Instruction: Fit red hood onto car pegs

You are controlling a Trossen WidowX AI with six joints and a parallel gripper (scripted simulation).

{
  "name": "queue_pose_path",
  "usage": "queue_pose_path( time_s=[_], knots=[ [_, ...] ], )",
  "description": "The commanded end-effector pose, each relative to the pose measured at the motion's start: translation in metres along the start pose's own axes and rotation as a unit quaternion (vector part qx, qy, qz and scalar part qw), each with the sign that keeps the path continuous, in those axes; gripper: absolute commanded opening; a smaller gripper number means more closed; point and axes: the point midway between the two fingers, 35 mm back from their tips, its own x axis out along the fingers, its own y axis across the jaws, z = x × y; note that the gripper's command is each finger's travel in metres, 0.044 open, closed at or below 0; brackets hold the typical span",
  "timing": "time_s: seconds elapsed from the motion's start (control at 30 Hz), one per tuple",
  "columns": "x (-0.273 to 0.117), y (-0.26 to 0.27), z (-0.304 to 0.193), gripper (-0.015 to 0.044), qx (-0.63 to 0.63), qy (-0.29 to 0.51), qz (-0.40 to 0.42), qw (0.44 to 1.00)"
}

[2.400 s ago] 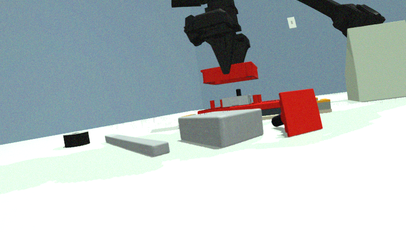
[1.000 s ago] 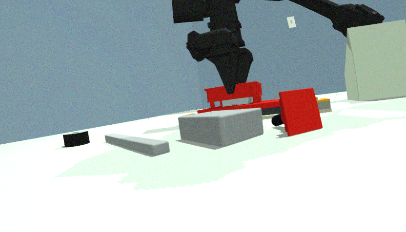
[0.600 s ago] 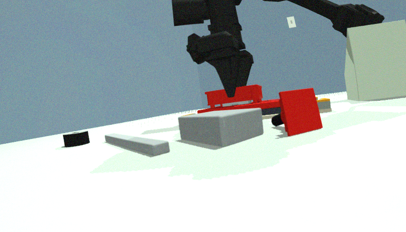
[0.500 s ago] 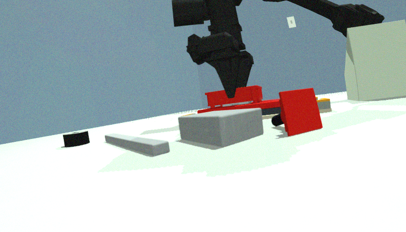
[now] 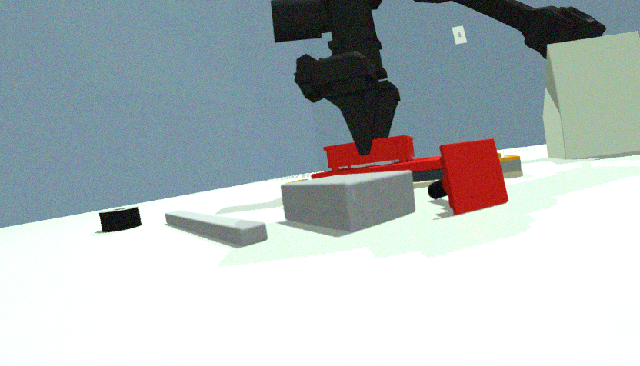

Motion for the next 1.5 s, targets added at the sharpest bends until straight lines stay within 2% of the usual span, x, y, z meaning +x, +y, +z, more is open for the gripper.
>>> queue_pose_path(
  time_s=[0.0, 0.23, 0.37, 0.53, 0.6, 1.47],
  knots=[
    [0.000, 0.000, 0.000, 0.0263, 0.000, 0.000, 0.000, 1.000],
    [0.000, 0.000, 0.000, 0.0440, 0.000, 0.000, 0.000, 1.000],
    [-0.014, 0.001, 0.001, 0.0440, 0.000, 0.000, 0.000, 1.000],
    [-0.064, 0.002, 0.001, 0.0440, 0.000, -0.001, -0.001, 1.000],
    [-0.073, 0.001, 0.000, 0.0440, 0.000, -0.001, -0.002, 1.000],
    [-0.073, 0.001, 0.000, 0.0440, 0.000, -0.001, -0.002, 1.000]
  ],
)
